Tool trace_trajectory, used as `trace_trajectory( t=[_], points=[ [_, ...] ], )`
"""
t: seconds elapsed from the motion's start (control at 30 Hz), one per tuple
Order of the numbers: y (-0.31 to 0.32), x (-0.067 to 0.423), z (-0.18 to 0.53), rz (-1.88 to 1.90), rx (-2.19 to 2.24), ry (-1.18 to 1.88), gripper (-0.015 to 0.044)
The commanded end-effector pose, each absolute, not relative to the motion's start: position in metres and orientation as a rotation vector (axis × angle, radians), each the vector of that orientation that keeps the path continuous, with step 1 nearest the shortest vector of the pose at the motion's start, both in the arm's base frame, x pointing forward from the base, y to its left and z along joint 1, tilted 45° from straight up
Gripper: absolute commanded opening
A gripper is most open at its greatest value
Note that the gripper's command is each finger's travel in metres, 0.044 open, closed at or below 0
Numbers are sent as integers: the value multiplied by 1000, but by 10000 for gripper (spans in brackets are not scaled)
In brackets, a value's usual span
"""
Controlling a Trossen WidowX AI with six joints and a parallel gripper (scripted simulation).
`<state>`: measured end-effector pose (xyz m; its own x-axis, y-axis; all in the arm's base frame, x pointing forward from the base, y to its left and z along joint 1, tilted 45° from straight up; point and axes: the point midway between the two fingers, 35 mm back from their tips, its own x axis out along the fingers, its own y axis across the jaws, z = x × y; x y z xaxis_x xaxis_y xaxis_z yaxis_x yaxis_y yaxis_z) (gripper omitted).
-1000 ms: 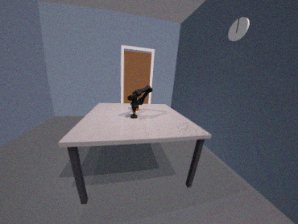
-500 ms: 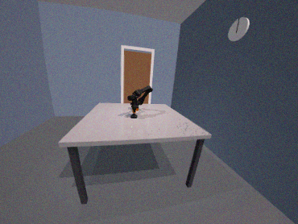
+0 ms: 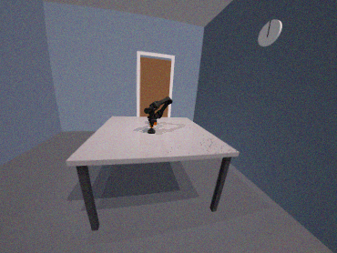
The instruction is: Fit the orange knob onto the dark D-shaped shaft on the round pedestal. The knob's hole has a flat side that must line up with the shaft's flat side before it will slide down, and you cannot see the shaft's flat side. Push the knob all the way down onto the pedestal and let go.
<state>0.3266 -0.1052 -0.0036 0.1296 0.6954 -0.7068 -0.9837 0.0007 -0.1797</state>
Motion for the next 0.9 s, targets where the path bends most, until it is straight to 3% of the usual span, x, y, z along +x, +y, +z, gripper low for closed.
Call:
trace_trajectory(
  t=[0.0,0.23,0.87],
  points=[
    [-108,327,0,1405,-765,480,0],
    [-108,329,-1,1468,-926,342,0],
    [-104,328,-4,1468,-926,342,0]
  ],
)
